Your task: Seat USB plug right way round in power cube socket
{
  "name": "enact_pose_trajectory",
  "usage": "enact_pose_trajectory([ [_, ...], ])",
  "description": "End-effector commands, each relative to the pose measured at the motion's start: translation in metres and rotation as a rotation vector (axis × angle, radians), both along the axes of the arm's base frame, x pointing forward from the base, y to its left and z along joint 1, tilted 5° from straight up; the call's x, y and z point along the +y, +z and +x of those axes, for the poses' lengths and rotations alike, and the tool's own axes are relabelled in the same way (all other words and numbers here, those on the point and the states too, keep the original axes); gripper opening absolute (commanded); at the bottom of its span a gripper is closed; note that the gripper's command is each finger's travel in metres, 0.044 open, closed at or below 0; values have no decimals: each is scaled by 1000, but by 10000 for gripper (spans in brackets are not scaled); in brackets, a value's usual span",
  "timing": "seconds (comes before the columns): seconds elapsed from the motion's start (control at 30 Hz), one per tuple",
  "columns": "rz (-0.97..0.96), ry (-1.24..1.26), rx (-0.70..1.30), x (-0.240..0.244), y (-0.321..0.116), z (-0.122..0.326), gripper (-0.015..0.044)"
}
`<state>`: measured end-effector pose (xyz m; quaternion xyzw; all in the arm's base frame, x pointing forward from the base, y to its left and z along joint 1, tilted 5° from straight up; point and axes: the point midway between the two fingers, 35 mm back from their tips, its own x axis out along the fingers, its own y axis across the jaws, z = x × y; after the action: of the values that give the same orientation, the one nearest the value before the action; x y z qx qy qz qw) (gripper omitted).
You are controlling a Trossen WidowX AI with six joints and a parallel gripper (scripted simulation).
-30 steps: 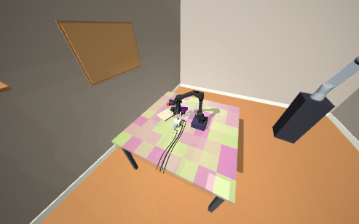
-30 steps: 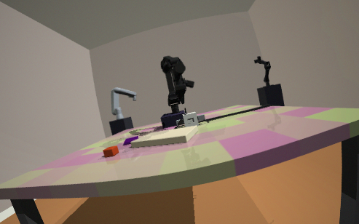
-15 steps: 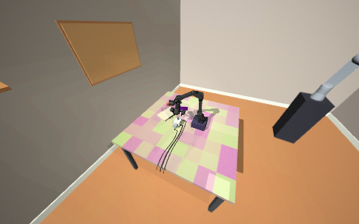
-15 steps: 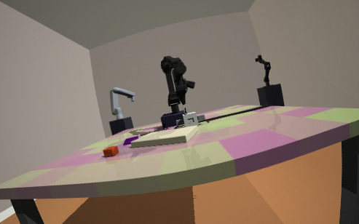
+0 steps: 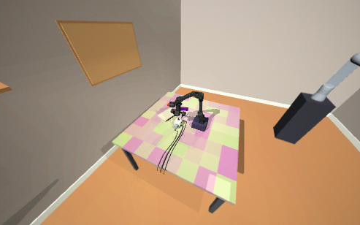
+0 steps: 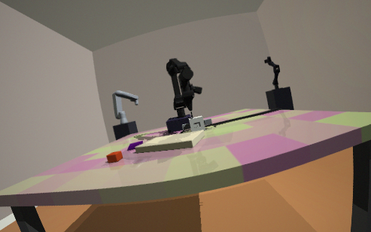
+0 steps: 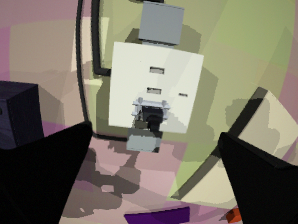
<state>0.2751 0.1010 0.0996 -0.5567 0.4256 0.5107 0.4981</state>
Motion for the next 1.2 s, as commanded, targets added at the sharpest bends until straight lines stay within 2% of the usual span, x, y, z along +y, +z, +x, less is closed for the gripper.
enact_pose_trajectory([
  [0.0,1,-2,14,1,-8,-1,440],
  [0.53,1,-2,14,1,-12,-1,440],
  [1.07,-3,0,8,0,-10,0,20],
  [1.1,-3,0,8,0,-10,0,0],
  [1.17,-3,0,8,0,-10,0,0],
])
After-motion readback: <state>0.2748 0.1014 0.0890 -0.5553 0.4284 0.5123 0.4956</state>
